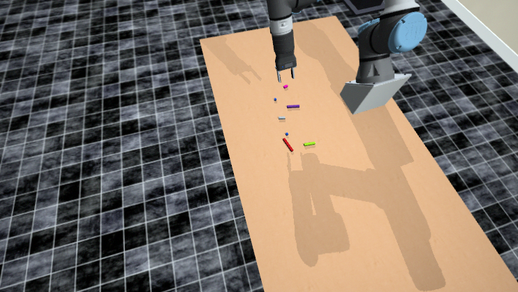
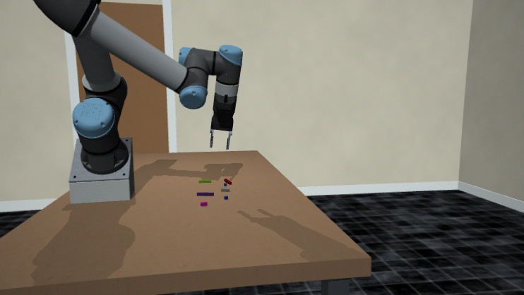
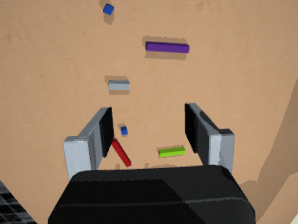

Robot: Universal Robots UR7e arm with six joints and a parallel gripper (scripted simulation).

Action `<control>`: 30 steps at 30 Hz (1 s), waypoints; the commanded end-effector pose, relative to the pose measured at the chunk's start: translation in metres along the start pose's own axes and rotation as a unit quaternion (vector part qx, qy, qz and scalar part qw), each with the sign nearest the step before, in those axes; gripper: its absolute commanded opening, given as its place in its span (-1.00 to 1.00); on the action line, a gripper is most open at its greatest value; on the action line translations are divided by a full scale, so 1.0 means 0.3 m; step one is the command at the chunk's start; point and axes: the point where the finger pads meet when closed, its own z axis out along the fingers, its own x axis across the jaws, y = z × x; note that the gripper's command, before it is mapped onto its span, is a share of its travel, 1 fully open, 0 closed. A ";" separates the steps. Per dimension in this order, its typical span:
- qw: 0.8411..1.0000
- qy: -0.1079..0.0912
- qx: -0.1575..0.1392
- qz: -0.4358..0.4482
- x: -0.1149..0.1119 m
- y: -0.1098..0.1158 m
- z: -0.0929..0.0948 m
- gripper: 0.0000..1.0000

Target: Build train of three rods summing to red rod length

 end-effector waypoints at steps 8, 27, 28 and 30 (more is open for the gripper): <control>0.984 -0.004 0.044 -0.175 0.000 0.005 0.047 1.00; 0.893 0.021 0.114 -0.435 0.015 0.027 0.106 1.00; 0.886 0.024 0.118 -0.448 0.016 0.028 0.109 1.00; 0.872 0.028 0.124 -0.473 0.019 0.031 0.114 1.00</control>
